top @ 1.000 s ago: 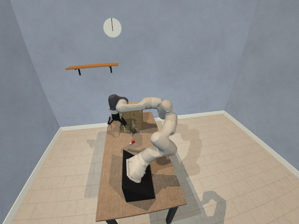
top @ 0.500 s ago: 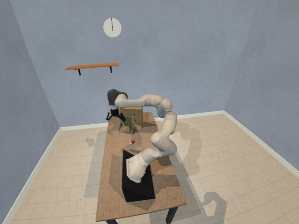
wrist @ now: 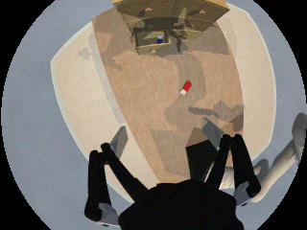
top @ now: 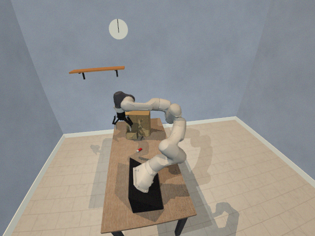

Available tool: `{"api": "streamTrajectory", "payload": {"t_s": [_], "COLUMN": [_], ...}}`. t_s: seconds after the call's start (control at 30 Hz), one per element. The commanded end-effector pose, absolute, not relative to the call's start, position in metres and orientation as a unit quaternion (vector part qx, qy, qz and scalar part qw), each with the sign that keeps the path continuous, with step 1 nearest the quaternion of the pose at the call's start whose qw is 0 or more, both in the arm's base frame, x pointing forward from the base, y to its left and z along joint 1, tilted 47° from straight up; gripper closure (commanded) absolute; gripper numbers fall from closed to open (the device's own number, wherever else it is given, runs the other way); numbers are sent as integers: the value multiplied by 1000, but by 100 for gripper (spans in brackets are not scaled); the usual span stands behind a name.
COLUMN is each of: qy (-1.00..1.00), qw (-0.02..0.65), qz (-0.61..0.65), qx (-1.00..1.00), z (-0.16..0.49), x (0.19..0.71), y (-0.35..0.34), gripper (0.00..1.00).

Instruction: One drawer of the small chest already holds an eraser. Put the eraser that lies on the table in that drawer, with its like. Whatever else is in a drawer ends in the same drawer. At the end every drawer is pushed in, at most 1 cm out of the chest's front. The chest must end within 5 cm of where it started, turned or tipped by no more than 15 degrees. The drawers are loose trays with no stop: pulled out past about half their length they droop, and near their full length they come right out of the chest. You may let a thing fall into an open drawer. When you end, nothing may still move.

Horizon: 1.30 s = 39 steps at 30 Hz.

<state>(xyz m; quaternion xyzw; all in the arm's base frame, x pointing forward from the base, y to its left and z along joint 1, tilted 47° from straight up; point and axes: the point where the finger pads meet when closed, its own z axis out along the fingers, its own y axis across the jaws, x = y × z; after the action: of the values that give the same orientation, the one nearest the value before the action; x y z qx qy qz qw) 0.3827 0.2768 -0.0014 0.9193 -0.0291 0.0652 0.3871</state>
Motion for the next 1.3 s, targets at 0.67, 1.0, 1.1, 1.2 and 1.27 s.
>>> {"api": "streamTrajectory", "payload": {"t_s": [0.67,1.0,1.1,1.2,1.27], "qy": [-19,-18,-18,-18,-18], "qw": [392,394,398,402,405], "qz": [60,73,97,130,155], "qx": [918,916,912,906,901], "z": [23,20,13,3,-4], "x": [504,511,524,542,556], "y": [267,262,254,241,233], "gripper": [0,0,0,0,0]}}
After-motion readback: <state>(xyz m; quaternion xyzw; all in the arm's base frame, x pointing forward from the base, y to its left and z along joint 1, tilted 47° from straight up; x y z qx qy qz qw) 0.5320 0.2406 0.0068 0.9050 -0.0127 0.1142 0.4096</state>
